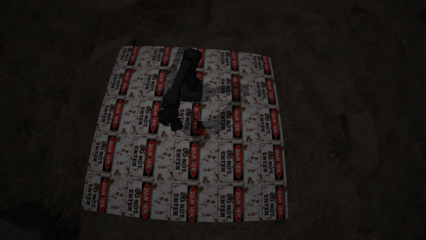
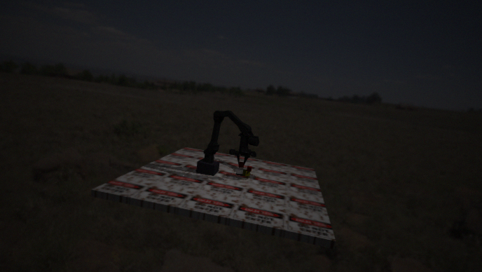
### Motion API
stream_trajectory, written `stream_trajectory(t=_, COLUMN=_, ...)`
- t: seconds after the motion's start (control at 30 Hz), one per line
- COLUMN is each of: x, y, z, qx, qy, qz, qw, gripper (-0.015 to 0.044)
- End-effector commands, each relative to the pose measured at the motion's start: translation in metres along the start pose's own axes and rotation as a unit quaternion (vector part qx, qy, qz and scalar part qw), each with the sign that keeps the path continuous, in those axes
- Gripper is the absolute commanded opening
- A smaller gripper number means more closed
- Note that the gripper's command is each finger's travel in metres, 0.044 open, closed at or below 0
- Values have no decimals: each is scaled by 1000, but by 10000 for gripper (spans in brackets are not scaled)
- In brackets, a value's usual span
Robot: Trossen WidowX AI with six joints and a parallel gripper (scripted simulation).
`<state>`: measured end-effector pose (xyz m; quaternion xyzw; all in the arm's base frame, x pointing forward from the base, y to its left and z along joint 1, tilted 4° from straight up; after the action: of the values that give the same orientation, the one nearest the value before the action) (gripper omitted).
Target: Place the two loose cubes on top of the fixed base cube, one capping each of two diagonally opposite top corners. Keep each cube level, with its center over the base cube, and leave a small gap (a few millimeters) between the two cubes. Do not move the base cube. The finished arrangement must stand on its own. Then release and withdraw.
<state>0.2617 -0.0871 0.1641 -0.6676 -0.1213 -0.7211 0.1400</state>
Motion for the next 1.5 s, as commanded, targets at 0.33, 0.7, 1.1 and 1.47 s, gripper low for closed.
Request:
stream_trajectory(t=0.33, x=-1, y=-37, z=25, qx=173, qy=0, qz=-1, qw=985, gripper=105)
stream_trajectory(t=0.7, x=-2, y=-70, z=40, qx=309, qy=1, qz=0, qw=951, gripper=105)
stream_trajectory(t=1.1, x=-3, y=-108, z=52, qx=449, qy=3, qz=1, qw=893, gripper=105)
stream_trajectory(t=1.47, x=-3, y=-144, z=58, qx=569, qy=5, qz=1, qw=822, gripper=105)
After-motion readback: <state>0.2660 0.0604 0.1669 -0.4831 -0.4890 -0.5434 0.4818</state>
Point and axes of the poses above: the point midway between the two fingers, 35 mm back from their tips, its own x axis back along the fingers, its own z axis across the jaws, y = z × x, the point moved 7 cm from there along x, back along the fingers, and after that the axes turned 4 degrees about x, right-handed, at the moved point
